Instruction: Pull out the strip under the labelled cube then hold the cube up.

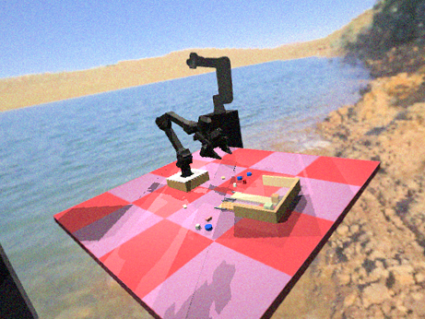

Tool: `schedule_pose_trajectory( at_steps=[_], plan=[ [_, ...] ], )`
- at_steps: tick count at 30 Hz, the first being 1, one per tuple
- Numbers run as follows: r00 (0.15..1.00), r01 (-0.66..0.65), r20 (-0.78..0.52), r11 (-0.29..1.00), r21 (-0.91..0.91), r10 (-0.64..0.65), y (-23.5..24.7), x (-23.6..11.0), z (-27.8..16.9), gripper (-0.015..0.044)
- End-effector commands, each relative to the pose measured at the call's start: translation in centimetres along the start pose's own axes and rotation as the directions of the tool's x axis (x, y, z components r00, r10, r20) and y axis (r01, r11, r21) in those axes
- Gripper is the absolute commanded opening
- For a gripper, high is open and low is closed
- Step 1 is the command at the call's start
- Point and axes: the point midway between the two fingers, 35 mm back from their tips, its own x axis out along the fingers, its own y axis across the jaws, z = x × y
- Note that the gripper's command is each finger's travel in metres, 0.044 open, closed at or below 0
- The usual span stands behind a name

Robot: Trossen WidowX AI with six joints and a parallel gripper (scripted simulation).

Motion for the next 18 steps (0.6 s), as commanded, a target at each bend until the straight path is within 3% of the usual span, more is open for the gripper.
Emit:
schedule_pose_trajectory(
  at_steps=[1, 7, 10, 18],
  plan=[
    [1.0, 0.014, -0.022, 0.999, 0.04, -0.014, -0.8, 0.1, -0.3, 0.04],
    [1.0, 0.014, -0.022, 0.999, 0.04, -0.014, -0.8, 0.1, -0.3, 0.04],
    [0.996, 0.026, -0.083, 0.999, 0.022, -0.024, -1.4, 0.9, 0.0, 0.0321],
    [0.913, 0.032, -0.404, 0.997, -0.064, -0.055, -4.8, 5.6, 0.2, 0.0111]
  ],
)
